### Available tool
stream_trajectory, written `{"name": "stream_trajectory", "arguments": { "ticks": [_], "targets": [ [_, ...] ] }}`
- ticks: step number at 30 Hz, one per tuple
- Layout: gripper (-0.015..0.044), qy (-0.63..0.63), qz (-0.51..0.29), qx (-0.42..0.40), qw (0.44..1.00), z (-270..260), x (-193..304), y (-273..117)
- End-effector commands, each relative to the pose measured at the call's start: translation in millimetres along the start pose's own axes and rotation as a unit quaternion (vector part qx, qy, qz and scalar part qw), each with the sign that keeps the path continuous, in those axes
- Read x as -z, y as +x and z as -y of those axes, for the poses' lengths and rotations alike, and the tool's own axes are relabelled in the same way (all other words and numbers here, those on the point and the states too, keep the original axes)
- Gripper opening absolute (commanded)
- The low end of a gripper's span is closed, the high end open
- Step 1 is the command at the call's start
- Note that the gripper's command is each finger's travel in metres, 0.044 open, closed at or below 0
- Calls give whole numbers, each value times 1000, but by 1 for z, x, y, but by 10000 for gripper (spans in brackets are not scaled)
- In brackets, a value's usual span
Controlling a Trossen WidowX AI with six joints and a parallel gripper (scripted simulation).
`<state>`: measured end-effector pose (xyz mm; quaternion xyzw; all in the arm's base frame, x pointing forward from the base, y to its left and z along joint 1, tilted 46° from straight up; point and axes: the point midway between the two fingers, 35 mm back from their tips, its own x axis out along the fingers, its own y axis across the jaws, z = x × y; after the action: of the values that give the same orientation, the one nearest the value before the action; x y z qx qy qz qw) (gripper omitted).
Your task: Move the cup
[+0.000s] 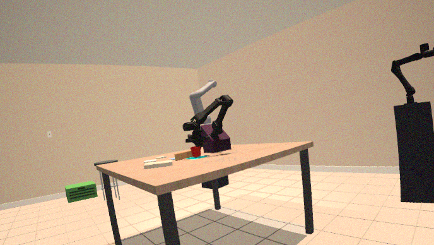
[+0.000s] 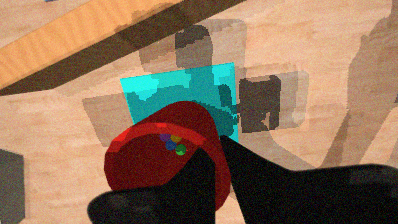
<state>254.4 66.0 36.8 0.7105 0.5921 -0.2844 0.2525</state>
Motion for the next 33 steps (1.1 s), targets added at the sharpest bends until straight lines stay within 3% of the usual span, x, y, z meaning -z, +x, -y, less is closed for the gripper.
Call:
{"name": "stream_trajectory", "arguments": {
  "ticks": [1,14,19,33],
  "targets": [
    [0,3,-3,3,1000,2,0,4],
    [0,0,0,0,1000,0,0,1],
    [128,0,0,0,1000,0,0,1],
    [128,1,0,1,1000,0,-1,-5]
  ]
}}
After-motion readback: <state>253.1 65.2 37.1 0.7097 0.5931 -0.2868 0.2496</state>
